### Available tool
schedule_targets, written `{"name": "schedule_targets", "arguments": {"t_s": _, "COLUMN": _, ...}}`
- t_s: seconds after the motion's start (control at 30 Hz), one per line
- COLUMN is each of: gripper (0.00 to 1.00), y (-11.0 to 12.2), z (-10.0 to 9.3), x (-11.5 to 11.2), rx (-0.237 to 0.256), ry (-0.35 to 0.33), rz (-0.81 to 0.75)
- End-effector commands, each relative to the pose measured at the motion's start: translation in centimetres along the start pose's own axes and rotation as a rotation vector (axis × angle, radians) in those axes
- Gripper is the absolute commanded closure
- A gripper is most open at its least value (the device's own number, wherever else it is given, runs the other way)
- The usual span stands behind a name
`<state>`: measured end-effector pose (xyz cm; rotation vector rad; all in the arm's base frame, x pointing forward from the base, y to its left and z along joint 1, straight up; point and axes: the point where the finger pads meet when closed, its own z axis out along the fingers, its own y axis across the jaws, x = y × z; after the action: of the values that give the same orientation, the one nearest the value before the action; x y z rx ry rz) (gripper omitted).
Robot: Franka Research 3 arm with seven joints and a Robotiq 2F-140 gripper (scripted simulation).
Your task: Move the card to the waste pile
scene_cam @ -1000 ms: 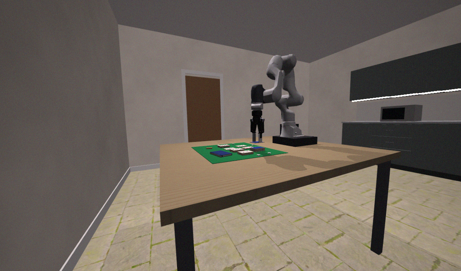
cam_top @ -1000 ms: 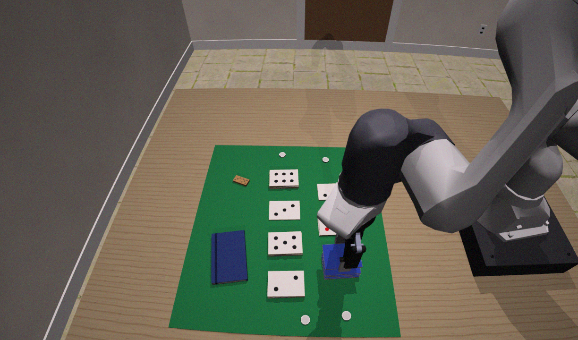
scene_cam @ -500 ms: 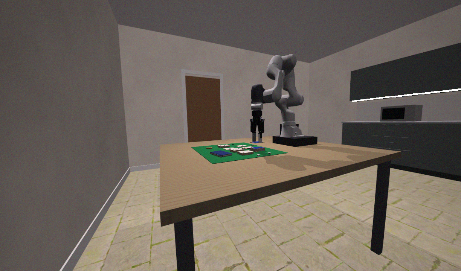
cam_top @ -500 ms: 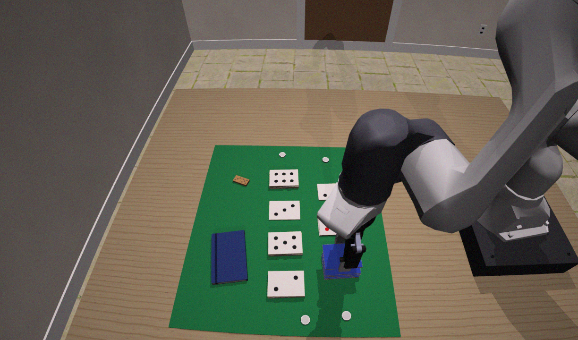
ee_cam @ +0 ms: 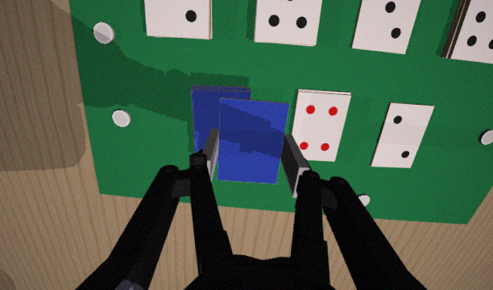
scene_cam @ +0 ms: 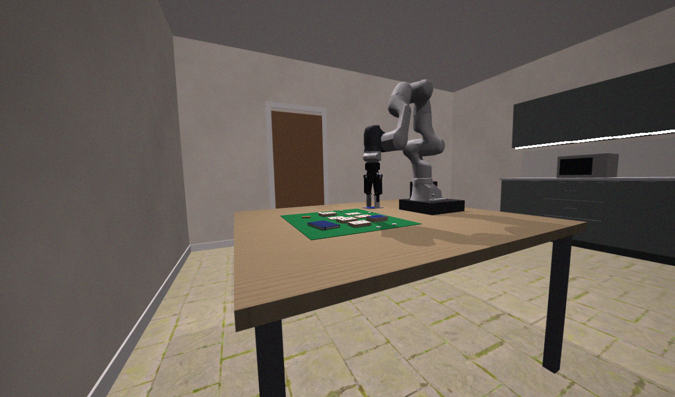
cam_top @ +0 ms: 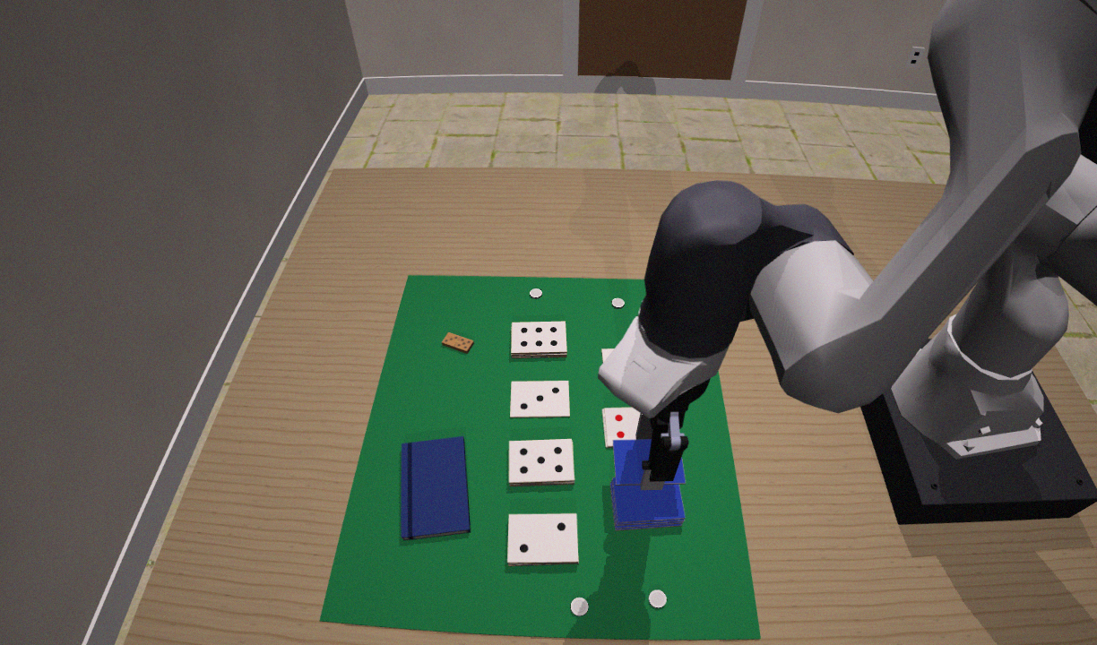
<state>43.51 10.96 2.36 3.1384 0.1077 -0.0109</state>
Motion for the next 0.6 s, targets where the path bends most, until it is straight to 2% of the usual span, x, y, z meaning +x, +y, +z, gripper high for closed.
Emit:
{"name": "schedule_targets", "arguments": {"t_s": 0.0, "gripper": 0.57, "y": 2.1, "z": 0.0, "x": 0.1, "rx": 0.000, "ry": 0.004, "rz": -0.027}}
{"name": "schedule_targets", "arguments": {"t_s": 0.1, "gripper": 0.57, "y": 3.9, "z": -0.1, "x": 0.1, "rx": 0.000, "ry": 0.004, "rz": -0.023}}
{"name": "schedule_targets", "arguments": {"t_s": 0.17, "gripper": 0.57, "y": 3.9, "z": -0.1, "x": 0.1, "rx": 0.000, "ry": 0.004, "rz": -0.023}}
{"name": "schedule_targets", "arguments": {"t_s": 0.37, "gripper": 0.57, "y": 7.0, "z": -0.1, "x": 0.1, "rx": 0.000, "ry": 0.004, "rz": -0.016}}
{"name": "schedule_targets", "arguments": {"t_s": 0.57, "gripper": 0.57, "y": 8.5, "z": -0.1, "x": 0.1, "rx": 0.000, "ry": 0.004, "rz": -0.012}}
